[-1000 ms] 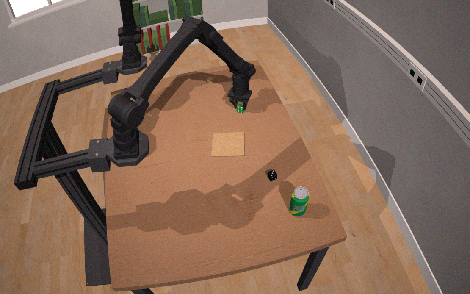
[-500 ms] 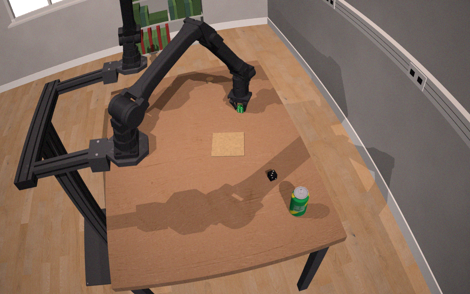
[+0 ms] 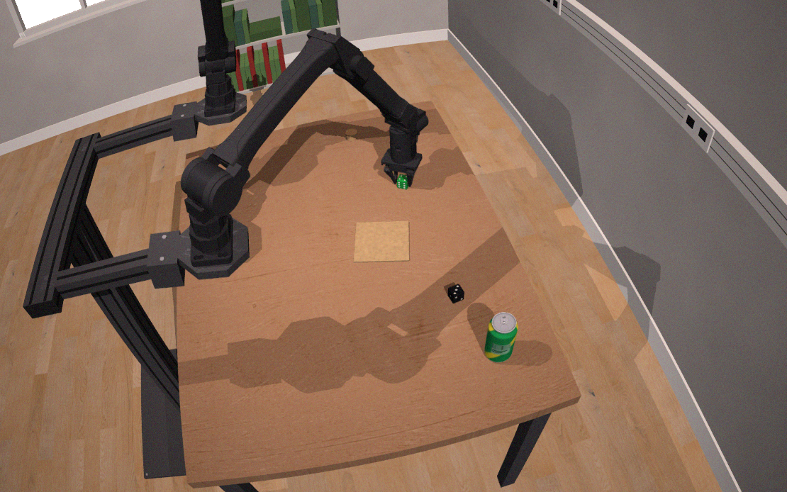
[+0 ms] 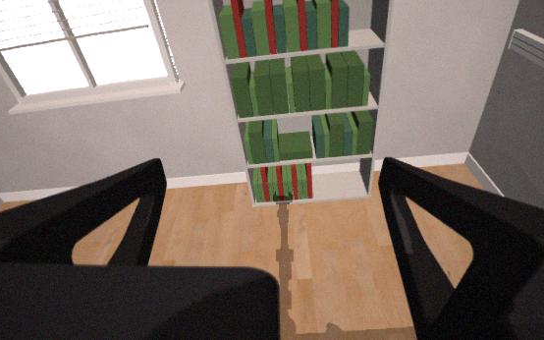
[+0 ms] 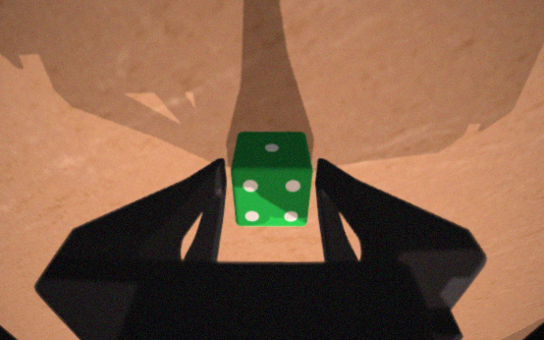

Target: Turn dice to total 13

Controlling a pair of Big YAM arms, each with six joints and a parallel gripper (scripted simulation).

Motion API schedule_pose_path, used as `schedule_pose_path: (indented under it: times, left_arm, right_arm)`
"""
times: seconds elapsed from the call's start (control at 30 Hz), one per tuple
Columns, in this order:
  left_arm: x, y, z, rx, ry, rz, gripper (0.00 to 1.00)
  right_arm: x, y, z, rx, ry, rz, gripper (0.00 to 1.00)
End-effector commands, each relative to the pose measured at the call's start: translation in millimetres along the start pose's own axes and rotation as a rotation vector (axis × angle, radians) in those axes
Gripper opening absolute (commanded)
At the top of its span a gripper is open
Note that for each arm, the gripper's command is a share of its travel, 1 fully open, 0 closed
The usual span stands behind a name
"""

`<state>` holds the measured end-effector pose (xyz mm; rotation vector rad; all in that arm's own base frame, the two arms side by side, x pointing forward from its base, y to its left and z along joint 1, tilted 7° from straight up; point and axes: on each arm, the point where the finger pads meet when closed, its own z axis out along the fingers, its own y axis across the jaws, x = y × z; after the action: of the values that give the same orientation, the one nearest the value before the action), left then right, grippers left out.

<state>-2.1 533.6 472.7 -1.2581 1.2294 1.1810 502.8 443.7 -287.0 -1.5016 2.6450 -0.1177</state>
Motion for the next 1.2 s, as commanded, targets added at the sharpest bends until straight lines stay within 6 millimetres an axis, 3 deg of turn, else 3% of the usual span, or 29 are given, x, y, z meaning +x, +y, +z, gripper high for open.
schedule_pose_path:
  times: [0.0, 0.43, 0.47, 1.17]
  left_arm:
    - [-37.9, 2.1, 2.3, -0.001, -0.067, 0.015, 1.00]
    - [-37.9, 2.1, 2.3, -0.001, -0.067, 0.015, 1.00]
    - [-37.9, 2.1, 2.3, -0.001, -0.067, 0.015, 1.00]
    - [-37.9, 2.1, 2.3, -0.001, -0.067, 0.015, 1.00]
  right_arm:
    - [-16.3, -9.8, 4.7, 0.011, -0.036, 0.002, 0.45]
    - [-16.3, -9.8, 4.7, 0.011, -0.036, 0.002, 0.45]
    - [-16.3, -9.8, 4.7, 0.011, -0.036, 0.002, 0.26]
    - [-16.2, -9.7, 4.7, 0.011, -0.036, 0.002, 0.26]
